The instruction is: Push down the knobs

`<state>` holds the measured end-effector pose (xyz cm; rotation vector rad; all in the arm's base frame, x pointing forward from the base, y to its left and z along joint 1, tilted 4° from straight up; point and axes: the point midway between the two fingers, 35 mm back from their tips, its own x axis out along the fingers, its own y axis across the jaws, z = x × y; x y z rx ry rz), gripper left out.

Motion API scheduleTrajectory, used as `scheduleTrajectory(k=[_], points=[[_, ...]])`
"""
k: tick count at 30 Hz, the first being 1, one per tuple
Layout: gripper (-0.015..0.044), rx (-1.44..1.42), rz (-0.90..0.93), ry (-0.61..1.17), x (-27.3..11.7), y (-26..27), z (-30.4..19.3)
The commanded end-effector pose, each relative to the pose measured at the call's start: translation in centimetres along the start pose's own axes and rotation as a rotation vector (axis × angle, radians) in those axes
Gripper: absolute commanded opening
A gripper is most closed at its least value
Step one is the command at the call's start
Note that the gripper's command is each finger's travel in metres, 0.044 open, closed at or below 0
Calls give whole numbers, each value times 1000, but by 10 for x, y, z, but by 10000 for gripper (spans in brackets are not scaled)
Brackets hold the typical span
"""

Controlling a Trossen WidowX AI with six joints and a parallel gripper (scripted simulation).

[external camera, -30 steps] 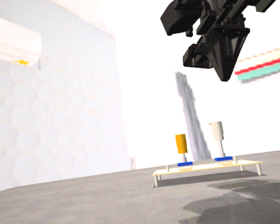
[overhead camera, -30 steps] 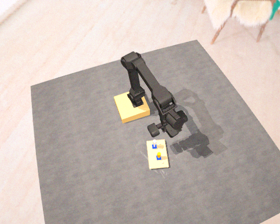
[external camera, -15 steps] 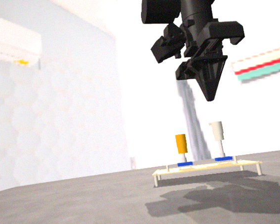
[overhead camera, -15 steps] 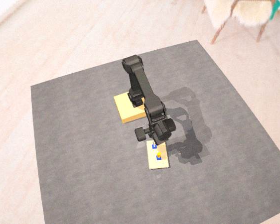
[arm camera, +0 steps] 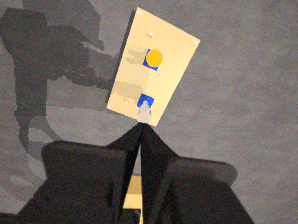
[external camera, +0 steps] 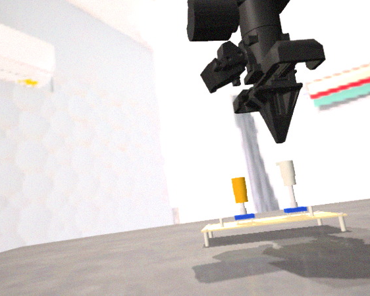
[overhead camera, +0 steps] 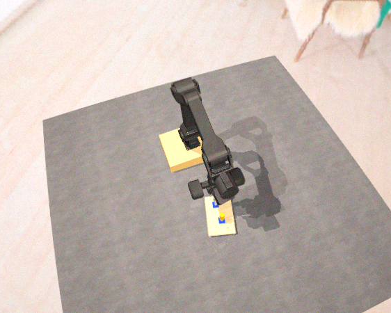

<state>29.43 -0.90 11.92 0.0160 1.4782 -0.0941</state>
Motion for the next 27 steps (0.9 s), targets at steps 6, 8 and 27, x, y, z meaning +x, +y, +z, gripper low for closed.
scheduleTrajectory(k=[6, 8, 27], points=[[0, -4, -7, 9, 17, -1, -2], [0, -4, -7, 9, 20, -1, -2], [0, -4, -7, 9, 21, -1, -2]])
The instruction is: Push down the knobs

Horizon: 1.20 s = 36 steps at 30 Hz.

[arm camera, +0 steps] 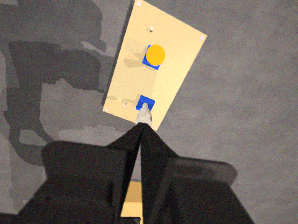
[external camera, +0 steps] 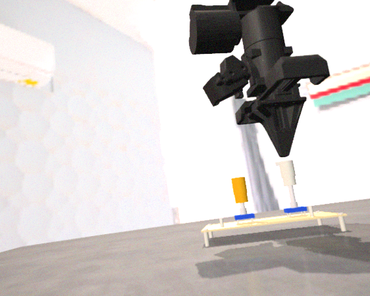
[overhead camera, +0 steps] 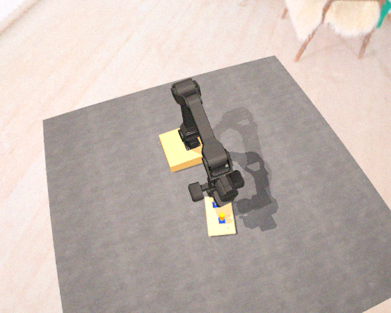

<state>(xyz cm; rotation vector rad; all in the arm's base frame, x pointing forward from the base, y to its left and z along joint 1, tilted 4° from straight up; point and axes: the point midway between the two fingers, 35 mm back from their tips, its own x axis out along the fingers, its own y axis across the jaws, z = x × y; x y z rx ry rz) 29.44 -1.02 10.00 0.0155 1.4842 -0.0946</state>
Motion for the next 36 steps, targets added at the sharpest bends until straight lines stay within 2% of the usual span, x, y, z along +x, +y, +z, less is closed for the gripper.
scheduleTrajectory(k=[1, 36], points=[[0, -3, -7, 3, 2, -1, -1], [0, -3, -7, 3, 6, -1, -1]])
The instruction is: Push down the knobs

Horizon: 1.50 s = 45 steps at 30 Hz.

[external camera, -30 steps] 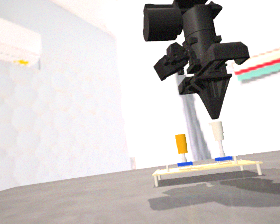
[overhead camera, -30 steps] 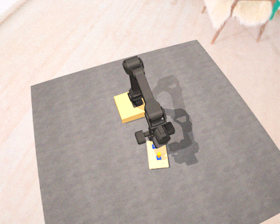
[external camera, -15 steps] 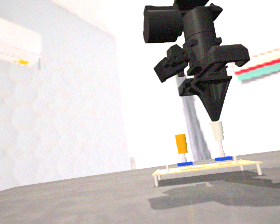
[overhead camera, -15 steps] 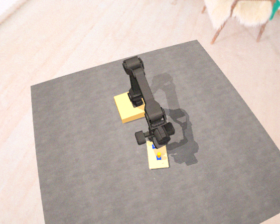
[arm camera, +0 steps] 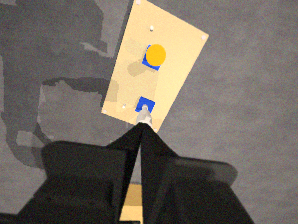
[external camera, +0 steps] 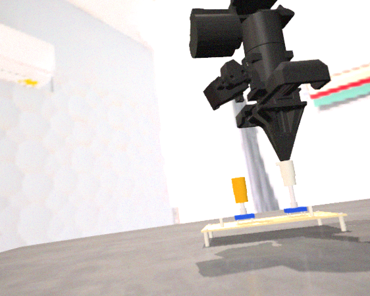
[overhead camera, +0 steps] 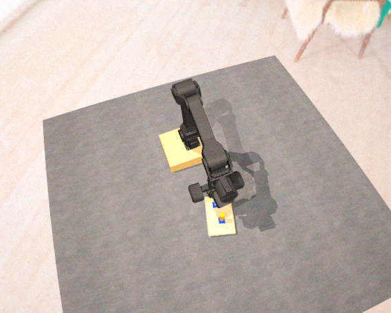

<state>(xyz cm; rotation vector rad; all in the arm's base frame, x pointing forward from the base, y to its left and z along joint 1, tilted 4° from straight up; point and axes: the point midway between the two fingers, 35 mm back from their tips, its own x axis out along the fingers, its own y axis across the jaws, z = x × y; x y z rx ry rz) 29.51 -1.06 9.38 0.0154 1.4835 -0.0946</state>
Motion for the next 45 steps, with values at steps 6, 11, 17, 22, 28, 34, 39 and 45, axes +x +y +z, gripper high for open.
scheduleTrajectory(k=[6, 11, 17, 22, 28, 34, 39, 45], points=[[0, -3, -6, 4, 0, -1, -1], [0, -3, -6, 4, 3, -1, -1], [0, -3, -7, 4, 7, -1, -1], [0, -3, -7, 4, 7, -1, -1], [0, -3, -7, 4, 12, -1, -1], [0, -3, -7, 4, 14, -1, -1], [0, -3, -7, 4, 15, -1, -1], [0, -3, -7, 4, 21, -1, -1]])
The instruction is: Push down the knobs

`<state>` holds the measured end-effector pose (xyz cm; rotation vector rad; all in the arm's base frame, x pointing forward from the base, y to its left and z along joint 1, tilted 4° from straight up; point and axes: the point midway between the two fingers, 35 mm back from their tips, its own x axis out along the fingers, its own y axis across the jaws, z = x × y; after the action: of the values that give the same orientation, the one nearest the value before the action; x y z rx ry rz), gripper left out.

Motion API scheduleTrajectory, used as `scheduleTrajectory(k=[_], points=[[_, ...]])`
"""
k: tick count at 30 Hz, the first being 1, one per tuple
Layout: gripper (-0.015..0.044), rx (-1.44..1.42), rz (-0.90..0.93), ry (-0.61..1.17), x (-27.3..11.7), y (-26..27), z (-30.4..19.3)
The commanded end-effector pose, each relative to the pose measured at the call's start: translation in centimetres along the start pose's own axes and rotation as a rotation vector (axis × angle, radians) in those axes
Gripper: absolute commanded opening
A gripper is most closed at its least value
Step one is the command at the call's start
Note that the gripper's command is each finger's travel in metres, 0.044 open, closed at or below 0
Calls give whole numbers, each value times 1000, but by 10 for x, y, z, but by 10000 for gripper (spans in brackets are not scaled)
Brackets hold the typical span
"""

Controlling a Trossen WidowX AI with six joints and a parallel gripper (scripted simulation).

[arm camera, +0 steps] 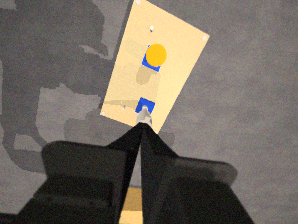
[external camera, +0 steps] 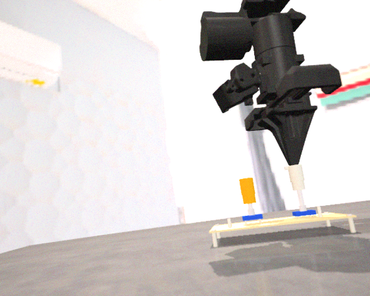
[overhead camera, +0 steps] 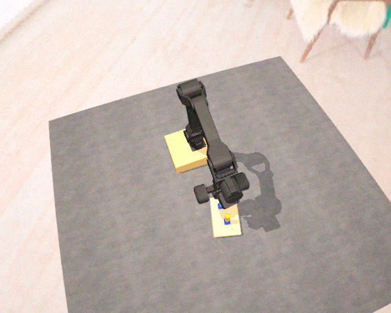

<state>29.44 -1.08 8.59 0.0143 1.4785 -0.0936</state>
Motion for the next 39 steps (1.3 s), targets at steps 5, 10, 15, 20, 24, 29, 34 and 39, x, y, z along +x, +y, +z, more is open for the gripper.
scheduleTrajectory(k=[5, 10, 15, 20, 24, 29, 34, 39], points=[[0, -2, -7, 9, 13, -1, 0], [0, -2, -7, 9, 16, -1, 0], [0, -2, -7, 9, 19, -1, 0], [0, -2, -7, 9, 19, -1, 0], [0, -2, -7, 9, 21, -1, 0], [0, -2, -7, 9, 24, -1, 0], [0, -2, -7, 9, 24, -1, 0], [0, -2, -7, 9, 25, -1, 0]])
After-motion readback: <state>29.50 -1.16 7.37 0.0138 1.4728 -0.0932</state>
